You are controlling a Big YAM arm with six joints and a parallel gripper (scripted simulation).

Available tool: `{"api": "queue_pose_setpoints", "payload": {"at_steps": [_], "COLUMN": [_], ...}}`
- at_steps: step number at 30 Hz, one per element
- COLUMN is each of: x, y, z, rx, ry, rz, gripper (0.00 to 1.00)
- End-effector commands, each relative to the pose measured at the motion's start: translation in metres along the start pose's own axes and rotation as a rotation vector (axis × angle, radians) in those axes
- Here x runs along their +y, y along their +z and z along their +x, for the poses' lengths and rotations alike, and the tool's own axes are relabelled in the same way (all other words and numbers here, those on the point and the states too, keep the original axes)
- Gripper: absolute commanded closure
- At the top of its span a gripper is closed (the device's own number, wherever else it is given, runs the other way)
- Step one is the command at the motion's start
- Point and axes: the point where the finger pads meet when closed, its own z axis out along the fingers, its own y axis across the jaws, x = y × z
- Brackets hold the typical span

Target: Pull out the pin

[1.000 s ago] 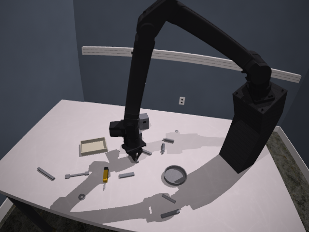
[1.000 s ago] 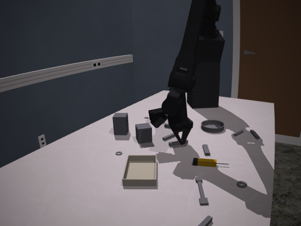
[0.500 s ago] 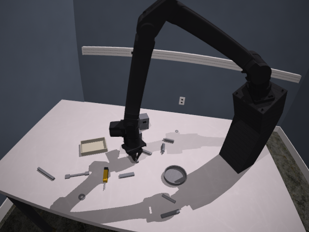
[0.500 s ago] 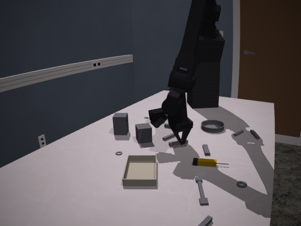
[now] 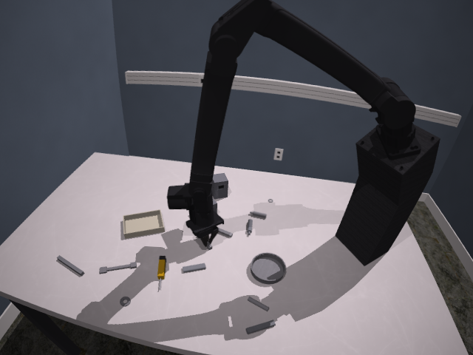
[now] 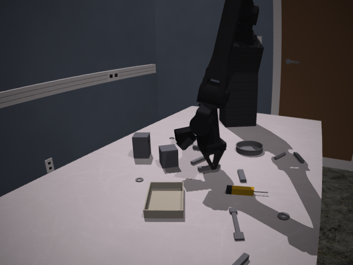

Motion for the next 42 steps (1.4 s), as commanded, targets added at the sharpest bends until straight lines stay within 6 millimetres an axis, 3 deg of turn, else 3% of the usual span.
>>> {"api": "queue_pose_setpoints", "payload": {"at_steps": [1, 42], "x": [0.0028, 0.004], "y": [0.0101, 0.0098], "z": [0.0018, 0.0009], "rx": [0.0, -0.001], "ry": [0.003, 0.003], "rz": [-0.001, -0.002], "gripper": [1.0, 1.0]}}
